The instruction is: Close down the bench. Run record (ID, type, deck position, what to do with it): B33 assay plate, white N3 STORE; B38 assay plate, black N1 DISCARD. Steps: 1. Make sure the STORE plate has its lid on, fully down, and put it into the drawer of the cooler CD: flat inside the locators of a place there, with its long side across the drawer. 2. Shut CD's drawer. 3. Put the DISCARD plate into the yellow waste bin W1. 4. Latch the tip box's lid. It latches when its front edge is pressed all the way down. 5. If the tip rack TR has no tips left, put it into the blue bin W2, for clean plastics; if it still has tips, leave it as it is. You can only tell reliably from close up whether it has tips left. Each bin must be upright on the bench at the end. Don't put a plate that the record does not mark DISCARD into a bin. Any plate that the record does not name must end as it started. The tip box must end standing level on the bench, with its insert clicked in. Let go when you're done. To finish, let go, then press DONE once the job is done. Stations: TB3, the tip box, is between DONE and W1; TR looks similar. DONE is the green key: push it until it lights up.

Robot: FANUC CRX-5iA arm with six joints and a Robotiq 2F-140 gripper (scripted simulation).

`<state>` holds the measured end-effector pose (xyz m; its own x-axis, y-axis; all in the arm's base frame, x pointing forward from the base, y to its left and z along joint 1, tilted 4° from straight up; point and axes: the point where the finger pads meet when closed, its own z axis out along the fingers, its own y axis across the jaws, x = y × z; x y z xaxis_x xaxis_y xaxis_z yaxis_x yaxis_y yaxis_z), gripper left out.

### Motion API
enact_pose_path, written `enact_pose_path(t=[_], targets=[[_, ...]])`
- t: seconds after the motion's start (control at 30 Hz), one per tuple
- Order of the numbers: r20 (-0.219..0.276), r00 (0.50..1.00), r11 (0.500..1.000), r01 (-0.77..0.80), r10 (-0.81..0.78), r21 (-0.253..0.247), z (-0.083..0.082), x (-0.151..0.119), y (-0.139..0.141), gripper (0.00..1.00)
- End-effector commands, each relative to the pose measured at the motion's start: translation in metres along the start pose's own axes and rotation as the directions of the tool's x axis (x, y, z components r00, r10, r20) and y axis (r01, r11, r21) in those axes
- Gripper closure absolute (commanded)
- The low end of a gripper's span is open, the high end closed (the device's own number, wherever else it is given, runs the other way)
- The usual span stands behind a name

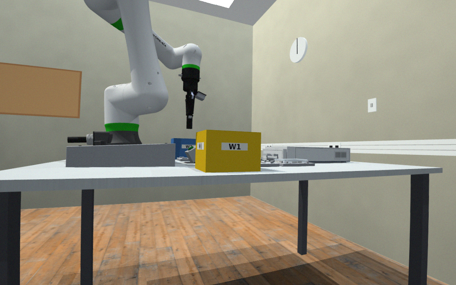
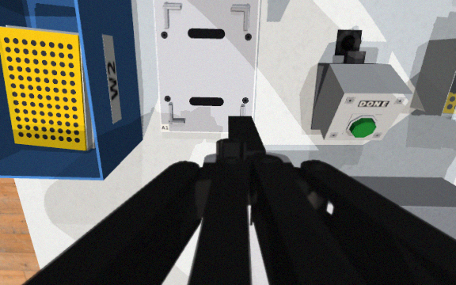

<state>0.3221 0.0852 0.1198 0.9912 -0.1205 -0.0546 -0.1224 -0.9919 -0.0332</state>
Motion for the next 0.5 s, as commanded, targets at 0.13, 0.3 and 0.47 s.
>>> enact_pose_path(t=[0.13,0.3,0.47], targets=[[-0.001,1.000,1.000,0.001,-0.001,0.001,-0.003,-0.004,0.030,0.90],[-0.001,1.000,1.000,0.001,-0.001,0.001,-0.004,-0.007,0.050,0.90],[-0.001,1.000,1.000,0.001,-0.001,0.001,-0.005,-0.009,0.062,0.90]])
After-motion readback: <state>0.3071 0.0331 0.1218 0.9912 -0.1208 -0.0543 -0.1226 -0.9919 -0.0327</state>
